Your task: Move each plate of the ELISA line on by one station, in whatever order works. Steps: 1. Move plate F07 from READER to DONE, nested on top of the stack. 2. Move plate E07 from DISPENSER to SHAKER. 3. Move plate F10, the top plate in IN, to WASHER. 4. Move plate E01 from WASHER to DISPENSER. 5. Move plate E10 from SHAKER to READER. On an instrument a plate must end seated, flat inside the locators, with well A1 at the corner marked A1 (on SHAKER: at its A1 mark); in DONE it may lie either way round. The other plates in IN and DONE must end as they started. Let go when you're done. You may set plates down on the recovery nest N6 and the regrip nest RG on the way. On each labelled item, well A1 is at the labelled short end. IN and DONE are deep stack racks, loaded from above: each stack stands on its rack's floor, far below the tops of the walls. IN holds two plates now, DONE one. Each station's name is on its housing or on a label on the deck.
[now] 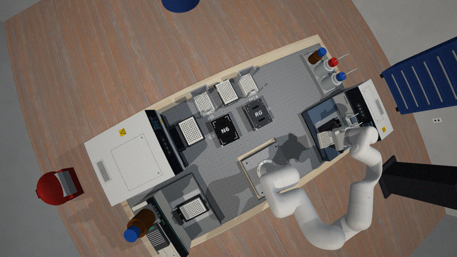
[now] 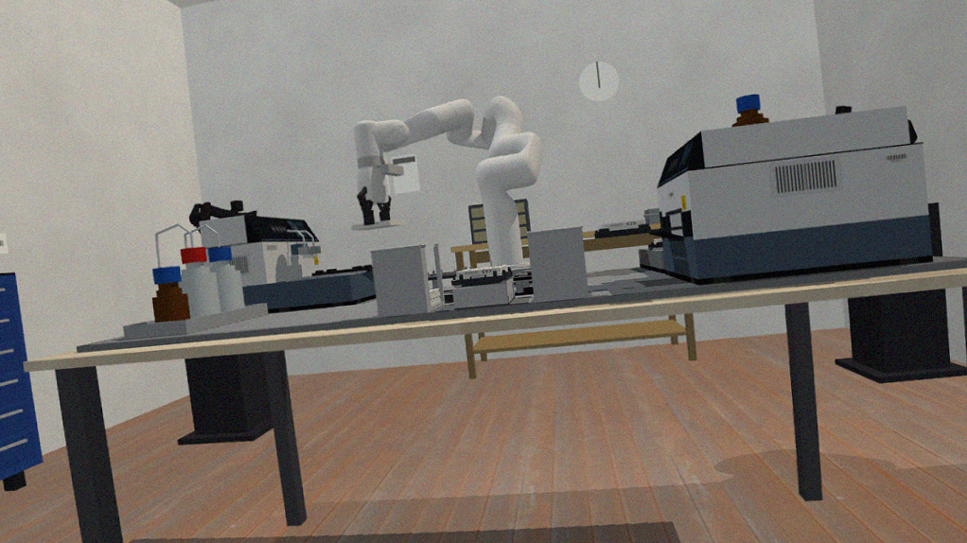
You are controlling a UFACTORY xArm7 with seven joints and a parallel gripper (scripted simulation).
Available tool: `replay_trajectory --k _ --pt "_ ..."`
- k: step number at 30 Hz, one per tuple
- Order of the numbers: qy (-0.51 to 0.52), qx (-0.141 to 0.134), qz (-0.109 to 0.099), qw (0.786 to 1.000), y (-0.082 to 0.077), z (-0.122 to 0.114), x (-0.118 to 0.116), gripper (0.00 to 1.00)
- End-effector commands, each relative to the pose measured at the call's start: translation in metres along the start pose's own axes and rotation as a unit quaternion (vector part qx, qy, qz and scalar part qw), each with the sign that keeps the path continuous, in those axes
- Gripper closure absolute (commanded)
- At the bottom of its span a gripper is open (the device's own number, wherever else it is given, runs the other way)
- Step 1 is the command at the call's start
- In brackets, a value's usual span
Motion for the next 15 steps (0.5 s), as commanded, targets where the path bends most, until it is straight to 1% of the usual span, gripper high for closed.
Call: replay_trajectory --k 1,8,14,15 --pt "-0.011 -0.001 -0.001 1.0 -0.001 -0.008 0.002 1.0" --pt "-0.052 -0.001 -0.001 0.999 -0.001 -0.031 0.008 1.0" --pt "-0.052 -0.001 -0.001 0.999 -0.001 -0.05 0.013 1.0" --pt "-0.052 -0.001 -0.001 0.999 -0.001 -0.05 0.013 1.0"
Point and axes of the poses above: the point where the finger pads meet when closed, its own y axis out along the fingers, its own x axis across the jaws, z = x × y, the point moved 6 cm from there along -y, back along the fingers, and after that the axes turned 3 degrees about y, right-handed, at the moved point
